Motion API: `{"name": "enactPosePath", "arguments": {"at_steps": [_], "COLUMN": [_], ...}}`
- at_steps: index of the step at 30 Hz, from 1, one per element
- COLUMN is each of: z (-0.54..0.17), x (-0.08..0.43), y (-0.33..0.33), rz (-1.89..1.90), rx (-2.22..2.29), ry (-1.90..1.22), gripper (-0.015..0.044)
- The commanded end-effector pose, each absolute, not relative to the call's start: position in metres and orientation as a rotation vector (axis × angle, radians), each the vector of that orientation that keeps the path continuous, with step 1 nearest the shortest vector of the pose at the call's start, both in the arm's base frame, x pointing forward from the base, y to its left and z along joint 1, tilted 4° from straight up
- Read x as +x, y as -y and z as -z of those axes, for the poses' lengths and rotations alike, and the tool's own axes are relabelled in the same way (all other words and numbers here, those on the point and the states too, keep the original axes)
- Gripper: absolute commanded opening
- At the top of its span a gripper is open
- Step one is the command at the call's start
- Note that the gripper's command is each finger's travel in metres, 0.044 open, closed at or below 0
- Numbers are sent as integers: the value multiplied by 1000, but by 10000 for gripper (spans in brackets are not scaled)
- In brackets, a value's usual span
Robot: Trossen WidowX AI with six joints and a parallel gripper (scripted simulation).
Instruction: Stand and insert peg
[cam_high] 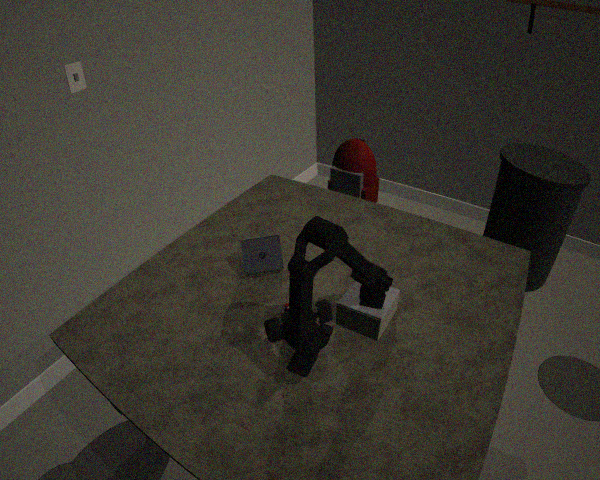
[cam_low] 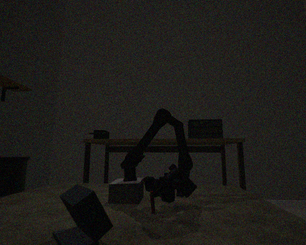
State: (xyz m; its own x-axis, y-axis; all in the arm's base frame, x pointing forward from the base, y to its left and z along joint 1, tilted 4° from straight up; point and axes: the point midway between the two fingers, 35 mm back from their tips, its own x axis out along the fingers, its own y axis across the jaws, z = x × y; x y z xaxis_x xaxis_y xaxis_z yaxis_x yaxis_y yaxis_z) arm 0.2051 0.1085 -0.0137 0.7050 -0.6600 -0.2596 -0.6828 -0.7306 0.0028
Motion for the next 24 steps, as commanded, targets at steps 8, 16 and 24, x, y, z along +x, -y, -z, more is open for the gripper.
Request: {"name": "enactPosePath", "arguments": {"at_steps": [8,16,24], "z": [16,17,17], "x": [204,203,202], "y": [-110,-111,-111], "rz": [-370,-366,-362], "rx": [-2821,-2830,-2839], "ry": [-1108,-1105,-1102], "gripper": [49,49,49]}}
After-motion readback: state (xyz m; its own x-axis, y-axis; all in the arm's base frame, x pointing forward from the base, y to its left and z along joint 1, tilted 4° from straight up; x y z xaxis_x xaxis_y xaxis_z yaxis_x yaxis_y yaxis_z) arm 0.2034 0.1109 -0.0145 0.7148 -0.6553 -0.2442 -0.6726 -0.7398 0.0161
